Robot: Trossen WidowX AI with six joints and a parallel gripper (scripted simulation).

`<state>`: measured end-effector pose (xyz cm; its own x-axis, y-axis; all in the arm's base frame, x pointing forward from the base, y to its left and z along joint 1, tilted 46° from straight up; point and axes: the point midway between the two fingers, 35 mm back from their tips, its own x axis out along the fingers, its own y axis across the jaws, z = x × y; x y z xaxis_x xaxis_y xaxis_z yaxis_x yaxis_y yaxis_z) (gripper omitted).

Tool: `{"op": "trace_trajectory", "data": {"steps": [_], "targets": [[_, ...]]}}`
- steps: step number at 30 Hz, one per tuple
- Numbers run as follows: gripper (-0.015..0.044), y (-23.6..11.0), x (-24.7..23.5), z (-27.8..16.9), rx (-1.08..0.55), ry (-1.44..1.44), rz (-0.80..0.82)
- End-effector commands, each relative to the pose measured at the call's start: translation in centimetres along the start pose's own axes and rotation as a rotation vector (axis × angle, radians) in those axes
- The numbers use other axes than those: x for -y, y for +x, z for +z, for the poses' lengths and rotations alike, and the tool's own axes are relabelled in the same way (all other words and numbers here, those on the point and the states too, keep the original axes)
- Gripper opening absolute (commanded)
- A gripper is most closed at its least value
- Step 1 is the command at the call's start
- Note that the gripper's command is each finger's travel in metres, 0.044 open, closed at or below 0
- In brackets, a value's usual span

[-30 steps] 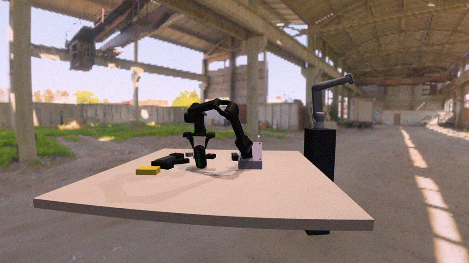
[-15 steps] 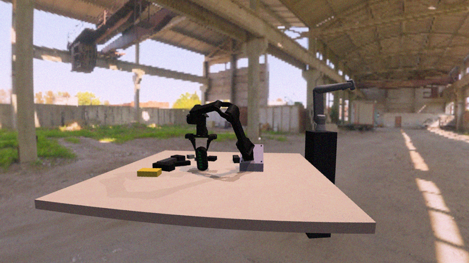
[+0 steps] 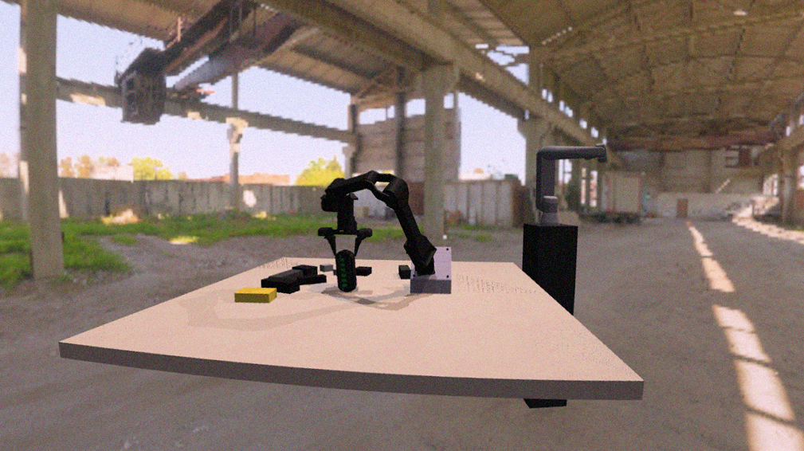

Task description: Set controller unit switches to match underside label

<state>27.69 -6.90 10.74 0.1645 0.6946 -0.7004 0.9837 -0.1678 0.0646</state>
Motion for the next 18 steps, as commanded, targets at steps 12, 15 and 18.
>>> {"op": "trace_trajectory", "data": {"steps": [12, 15, 18], "targets": [[0.0338, 0.2, 0.0, 1.5, 0.007, -0.003, -0.013], [0.0338, 0.2, 0.0, 1.8, 0.007, -0.003, -0.013], [0.0338, 0.2, 0.0, 2.0, 0.007, -0.003, -0.013]]}}
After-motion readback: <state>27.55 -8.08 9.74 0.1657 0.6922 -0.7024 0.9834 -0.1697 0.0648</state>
